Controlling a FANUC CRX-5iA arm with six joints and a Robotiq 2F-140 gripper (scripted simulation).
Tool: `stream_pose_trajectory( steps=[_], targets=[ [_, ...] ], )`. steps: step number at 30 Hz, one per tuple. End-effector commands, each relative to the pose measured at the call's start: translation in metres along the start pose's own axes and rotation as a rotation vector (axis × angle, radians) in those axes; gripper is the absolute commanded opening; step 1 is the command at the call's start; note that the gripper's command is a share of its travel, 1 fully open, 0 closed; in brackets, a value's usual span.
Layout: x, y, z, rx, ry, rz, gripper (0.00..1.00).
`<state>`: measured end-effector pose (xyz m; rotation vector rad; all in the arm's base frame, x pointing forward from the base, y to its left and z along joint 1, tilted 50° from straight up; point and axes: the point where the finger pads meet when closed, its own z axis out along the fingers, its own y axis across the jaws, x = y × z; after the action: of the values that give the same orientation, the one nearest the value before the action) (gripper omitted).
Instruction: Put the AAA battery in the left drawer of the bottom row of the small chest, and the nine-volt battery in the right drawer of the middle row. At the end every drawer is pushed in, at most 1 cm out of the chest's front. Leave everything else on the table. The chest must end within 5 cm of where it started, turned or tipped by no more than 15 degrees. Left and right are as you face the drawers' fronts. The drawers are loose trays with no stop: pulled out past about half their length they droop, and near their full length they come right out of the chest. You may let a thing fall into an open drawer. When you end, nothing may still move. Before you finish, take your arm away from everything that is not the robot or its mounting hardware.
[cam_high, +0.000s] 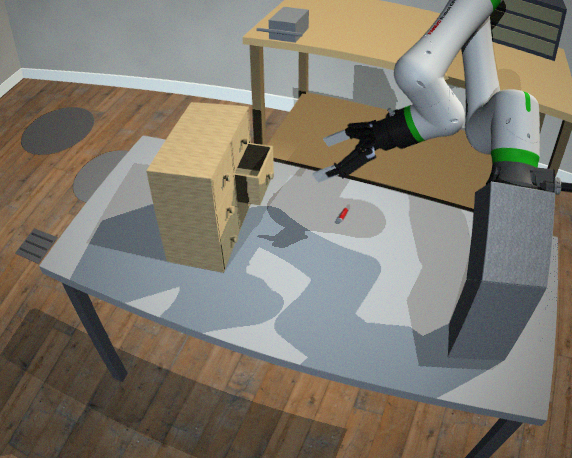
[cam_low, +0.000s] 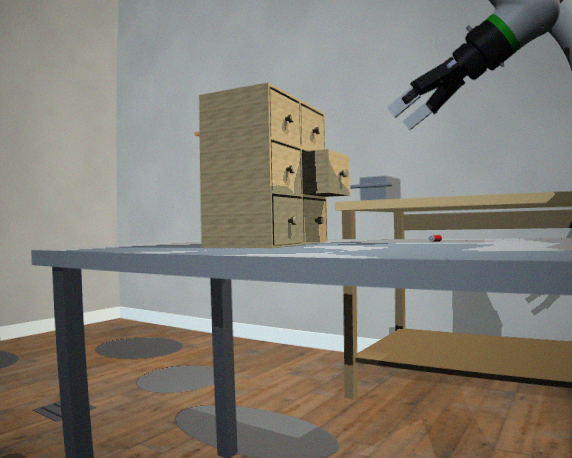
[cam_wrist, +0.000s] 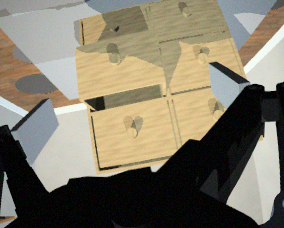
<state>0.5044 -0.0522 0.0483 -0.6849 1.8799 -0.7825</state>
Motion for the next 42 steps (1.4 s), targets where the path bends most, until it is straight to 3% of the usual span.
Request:
stream_pose_trajectory(
  steps=[1,13,27,29,36,42],
  targets=[
    [-0.002,0.000,-0.001,-0.002,0.059,-0.003,1.00],
    [-0.008,0.000,-0.005,-0.002,0.257,-0.003,1.00],
    [-0.024,0.000,-0.017,-0.001,0.758,-0.003,1.00],
    [-0.024,0.000,-0.017,-0.001,0.758,-0.003,1.00],
    [-0.028,0.000,-0.020,-0.001,0.910,-0.003,1.00],
    [-0.030,0.000,-0.021,-0.001,0.955,-0.003,1.00]
  ],
)
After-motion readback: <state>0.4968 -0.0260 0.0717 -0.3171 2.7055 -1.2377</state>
